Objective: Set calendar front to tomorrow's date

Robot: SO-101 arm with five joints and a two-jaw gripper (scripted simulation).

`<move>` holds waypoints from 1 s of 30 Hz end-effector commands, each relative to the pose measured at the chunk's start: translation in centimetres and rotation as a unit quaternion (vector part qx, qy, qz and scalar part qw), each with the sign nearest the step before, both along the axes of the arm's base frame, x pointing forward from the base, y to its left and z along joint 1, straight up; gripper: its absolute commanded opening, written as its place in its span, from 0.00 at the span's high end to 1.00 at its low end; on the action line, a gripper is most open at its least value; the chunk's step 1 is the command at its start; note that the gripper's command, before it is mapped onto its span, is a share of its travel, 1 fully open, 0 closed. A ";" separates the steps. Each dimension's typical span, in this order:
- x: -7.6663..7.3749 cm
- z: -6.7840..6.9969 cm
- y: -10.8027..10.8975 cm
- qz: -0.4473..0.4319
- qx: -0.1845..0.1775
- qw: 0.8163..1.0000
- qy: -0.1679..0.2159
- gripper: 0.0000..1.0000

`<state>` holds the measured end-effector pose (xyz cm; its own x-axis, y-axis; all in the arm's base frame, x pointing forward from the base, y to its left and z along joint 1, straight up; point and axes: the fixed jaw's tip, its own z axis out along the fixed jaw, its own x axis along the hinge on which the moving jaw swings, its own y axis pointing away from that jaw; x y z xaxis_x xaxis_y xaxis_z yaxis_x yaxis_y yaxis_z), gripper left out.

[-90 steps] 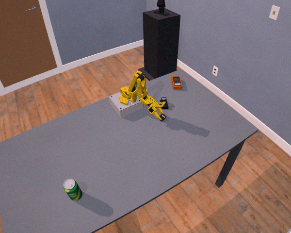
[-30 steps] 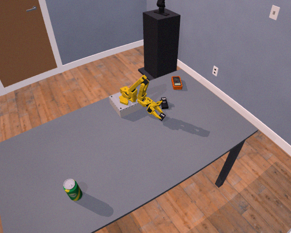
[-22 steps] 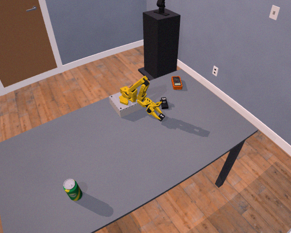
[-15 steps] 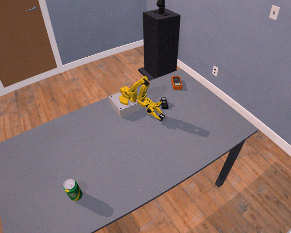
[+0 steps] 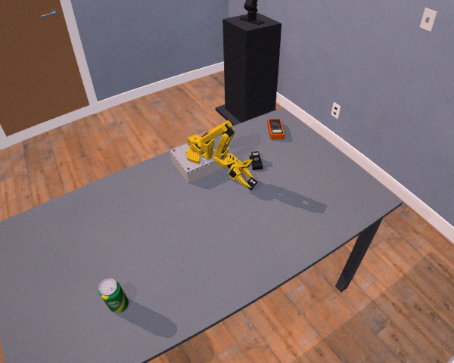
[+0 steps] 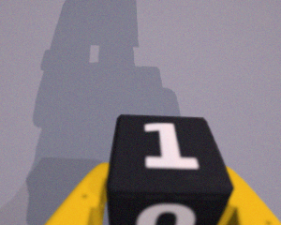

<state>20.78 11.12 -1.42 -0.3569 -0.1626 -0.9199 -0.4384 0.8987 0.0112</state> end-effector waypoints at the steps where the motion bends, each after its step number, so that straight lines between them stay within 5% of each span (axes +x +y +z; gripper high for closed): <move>1: 0.3 0.1 -0.1 -0.007 0.008 1.000 -0.006 1.00; 30: 0.2 -1.1 -0.1 -0.007 0.008 1.000 -0.006 1.00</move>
<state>20.73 11.09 -2.64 -0.3606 -0.1645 -0.9181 -0.4383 0.8987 0.0112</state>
